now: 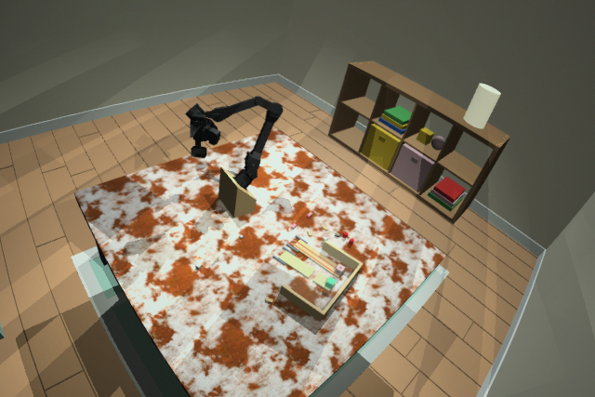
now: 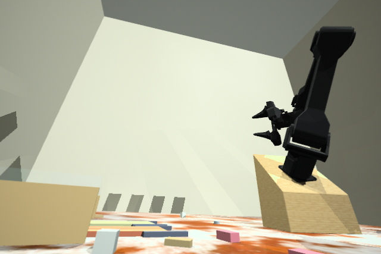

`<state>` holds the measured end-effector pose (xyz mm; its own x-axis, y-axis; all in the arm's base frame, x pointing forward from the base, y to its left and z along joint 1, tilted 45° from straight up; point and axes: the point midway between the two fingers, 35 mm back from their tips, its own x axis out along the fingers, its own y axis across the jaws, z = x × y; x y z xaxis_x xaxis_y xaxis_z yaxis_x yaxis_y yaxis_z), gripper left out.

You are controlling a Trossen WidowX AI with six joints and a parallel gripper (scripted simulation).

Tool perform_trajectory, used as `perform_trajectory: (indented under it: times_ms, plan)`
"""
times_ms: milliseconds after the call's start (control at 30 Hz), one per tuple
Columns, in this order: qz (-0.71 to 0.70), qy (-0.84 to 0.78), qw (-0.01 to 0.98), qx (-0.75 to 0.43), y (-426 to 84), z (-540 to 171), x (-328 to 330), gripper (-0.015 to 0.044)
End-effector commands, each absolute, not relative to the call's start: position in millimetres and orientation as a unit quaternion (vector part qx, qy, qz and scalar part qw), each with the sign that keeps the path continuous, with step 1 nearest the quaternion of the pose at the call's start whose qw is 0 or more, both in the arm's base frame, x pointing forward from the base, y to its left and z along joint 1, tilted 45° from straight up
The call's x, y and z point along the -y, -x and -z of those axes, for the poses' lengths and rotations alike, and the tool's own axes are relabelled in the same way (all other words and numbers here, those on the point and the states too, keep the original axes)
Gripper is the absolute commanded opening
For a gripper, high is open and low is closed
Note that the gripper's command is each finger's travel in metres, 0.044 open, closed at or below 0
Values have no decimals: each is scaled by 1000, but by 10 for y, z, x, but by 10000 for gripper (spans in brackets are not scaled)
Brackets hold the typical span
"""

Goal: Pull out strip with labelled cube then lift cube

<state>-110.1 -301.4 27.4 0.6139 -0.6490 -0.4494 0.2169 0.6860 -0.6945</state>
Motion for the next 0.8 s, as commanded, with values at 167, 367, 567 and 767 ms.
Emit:
perform_trajectory:
  times_ms: [167, 367, 567, 767]
  plan:
    - [225, 226, 895, -313, 442, -338, 3184, 400]
    - [177, 127, 938, -271, -404, -421, 3188, 400]
    - [135, 56, 957, -249, -1017, -475, 3033, 400]
    - [93, -31, 968, -229, -1605, -560, 2762, 400]
